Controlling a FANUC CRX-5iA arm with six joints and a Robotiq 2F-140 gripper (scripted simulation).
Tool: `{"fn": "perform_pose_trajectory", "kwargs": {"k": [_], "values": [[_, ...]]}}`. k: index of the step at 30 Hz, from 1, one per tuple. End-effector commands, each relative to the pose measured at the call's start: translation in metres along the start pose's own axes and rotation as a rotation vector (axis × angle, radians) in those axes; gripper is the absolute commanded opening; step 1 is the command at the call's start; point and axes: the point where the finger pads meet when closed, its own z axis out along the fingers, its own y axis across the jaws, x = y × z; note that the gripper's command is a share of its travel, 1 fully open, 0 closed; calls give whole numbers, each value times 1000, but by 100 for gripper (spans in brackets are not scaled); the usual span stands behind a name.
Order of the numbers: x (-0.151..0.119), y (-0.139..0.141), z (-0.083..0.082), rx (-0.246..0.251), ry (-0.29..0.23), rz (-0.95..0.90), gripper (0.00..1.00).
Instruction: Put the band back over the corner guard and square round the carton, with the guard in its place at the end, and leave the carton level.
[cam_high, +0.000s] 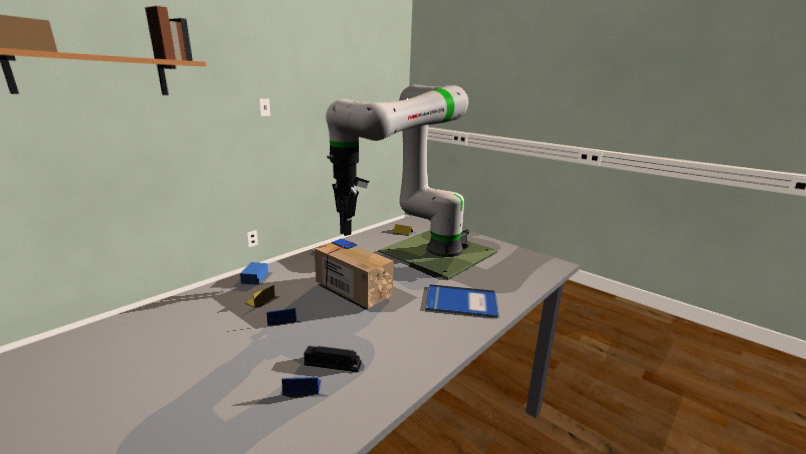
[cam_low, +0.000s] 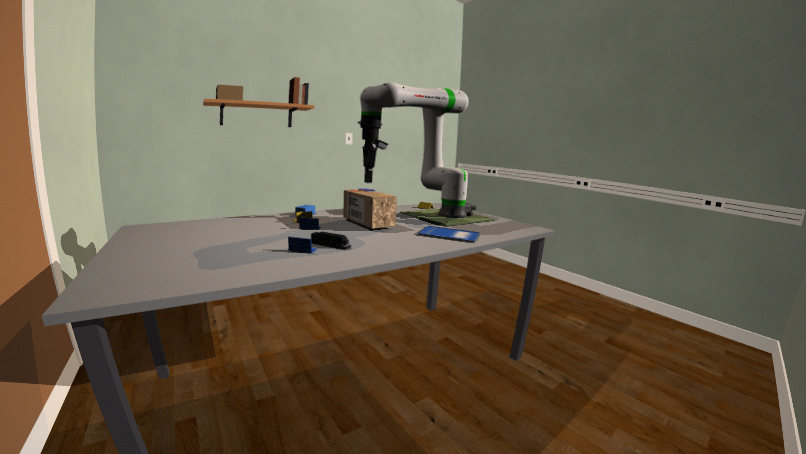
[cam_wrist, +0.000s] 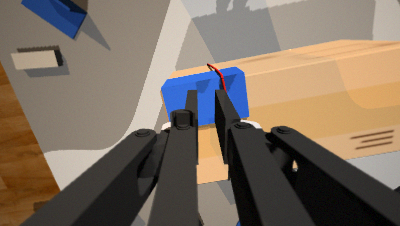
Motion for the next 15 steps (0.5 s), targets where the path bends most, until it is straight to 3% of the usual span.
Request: {"fn": "perform_pose_trajectory", "kwargs": {"k": [1,10,12,15], "values": [[0,0,-1,0,-2,0,18],[-1,0,-1,0,-2,-3,18],[-19,8,-1,0,-2,-52,18],[-68,31,2,0,-2,-195,18]]}}
